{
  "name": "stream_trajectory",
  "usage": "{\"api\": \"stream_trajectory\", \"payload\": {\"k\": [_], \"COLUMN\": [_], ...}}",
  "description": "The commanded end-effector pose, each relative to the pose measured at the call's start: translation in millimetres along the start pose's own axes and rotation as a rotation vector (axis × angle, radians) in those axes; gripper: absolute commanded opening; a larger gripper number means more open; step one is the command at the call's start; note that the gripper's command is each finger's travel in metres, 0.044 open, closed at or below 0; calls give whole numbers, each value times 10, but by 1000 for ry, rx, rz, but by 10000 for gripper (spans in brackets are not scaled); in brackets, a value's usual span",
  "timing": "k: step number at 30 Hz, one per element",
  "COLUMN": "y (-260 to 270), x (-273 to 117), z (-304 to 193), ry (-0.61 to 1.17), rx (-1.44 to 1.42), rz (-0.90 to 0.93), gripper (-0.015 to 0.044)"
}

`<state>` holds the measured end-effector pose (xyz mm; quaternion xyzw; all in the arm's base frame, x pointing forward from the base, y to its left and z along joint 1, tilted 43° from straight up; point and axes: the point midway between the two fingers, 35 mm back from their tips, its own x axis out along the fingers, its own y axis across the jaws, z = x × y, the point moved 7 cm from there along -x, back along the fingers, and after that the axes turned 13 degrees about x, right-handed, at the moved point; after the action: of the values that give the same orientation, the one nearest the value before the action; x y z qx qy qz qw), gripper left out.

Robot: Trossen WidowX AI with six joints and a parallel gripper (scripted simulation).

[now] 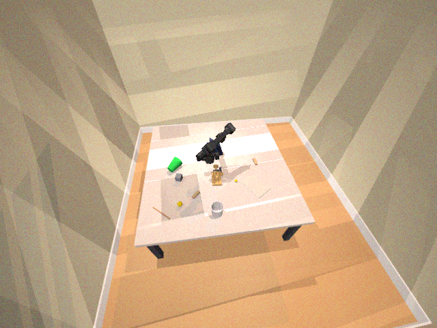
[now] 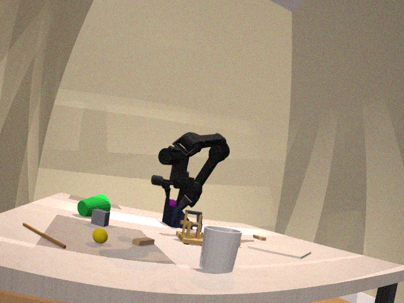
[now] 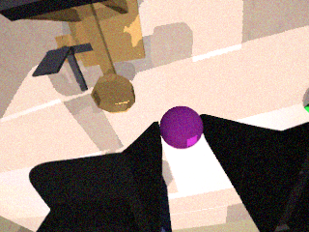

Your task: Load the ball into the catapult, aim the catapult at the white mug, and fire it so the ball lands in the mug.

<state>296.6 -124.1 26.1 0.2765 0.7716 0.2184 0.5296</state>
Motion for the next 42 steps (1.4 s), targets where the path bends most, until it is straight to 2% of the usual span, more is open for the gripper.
{"api": "stream_trajectory", "payload": {"k": [1,9,32,39,42], "y": [291,672,693,694,694], "x": [58,172,461,408,408], "z": [43,68,115,119,119], "ry": [59,145,147,144,144], "rx": [16,38,38,31,31], "rz": [-15,-42,-42,-45,-45], "gripper": [0,0,0,0,79]}}
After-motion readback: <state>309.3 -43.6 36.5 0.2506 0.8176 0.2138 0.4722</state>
